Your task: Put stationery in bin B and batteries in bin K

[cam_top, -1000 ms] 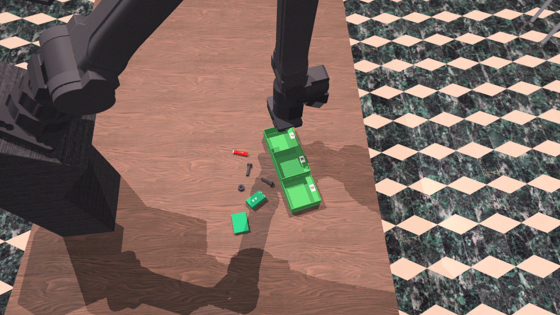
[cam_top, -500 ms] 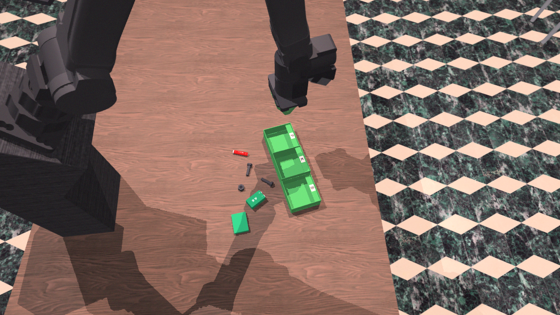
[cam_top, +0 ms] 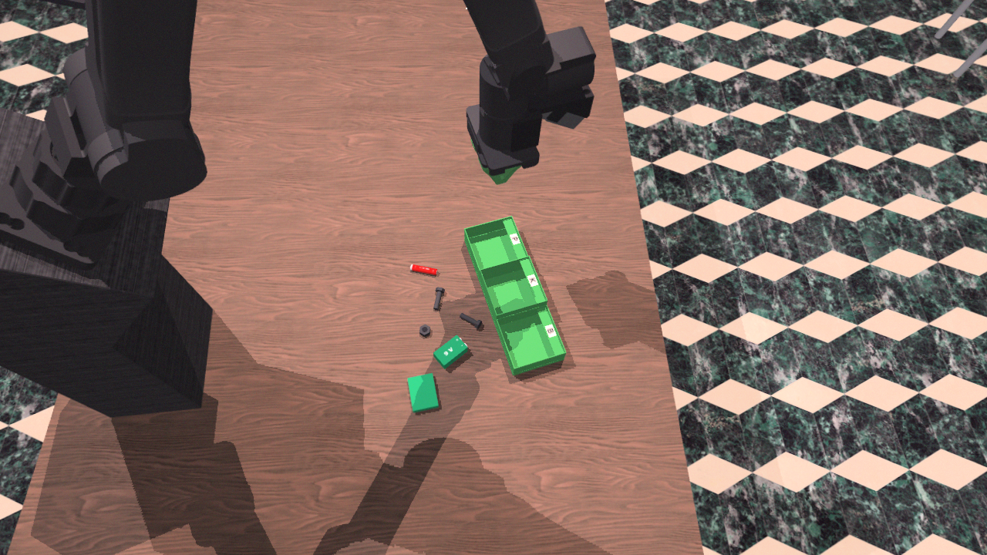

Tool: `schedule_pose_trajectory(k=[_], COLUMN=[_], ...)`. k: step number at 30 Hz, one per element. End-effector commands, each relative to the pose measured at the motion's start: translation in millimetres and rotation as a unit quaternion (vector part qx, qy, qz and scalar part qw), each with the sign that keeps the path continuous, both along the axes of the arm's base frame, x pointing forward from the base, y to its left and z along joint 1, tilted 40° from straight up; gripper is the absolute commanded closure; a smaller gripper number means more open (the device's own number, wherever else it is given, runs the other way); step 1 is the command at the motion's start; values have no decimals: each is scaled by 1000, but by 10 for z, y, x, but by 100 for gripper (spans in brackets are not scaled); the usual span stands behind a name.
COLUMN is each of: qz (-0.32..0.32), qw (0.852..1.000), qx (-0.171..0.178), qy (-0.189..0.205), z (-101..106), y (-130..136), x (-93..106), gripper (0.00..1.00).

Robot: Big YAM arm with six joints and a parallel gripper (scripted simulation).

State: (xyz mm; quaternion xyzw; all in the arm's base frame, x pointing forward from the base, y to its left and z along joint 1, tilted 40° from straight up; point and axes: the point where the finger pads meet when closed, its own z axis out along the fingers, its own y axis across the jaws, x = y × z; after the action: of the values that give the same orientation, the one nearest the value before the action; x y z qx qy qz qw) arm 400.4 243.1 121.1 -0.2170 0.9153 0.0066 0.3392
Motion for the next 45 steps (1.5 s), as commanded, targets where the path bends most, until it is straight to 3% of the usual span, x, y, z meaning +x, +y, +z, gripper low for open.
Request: schedule_pose_trajectory(k=[1, 24, 26, 27, 30, 32, 37, 45], qz=[-1, -10, -1, -30, -78, -78, -150, -242], qw=[1000, 1000, 1000, 999, 995, 995, 981, 948], qx=[8, 7, 8, 22, 62, 62, 120, 197], qy=[-10, -6, -10, 4, 14, 14, 30, 54], z=[108, 123, 123, -71, -234, -234, -507, -946], y=[37, 7, 40, -94, -286, -286, -607, -1118], x=[49, 121, 62, 71, 101, 101, 149, 222], gripper=[91, 91, 91, 47, 47, 47, 47, 47])
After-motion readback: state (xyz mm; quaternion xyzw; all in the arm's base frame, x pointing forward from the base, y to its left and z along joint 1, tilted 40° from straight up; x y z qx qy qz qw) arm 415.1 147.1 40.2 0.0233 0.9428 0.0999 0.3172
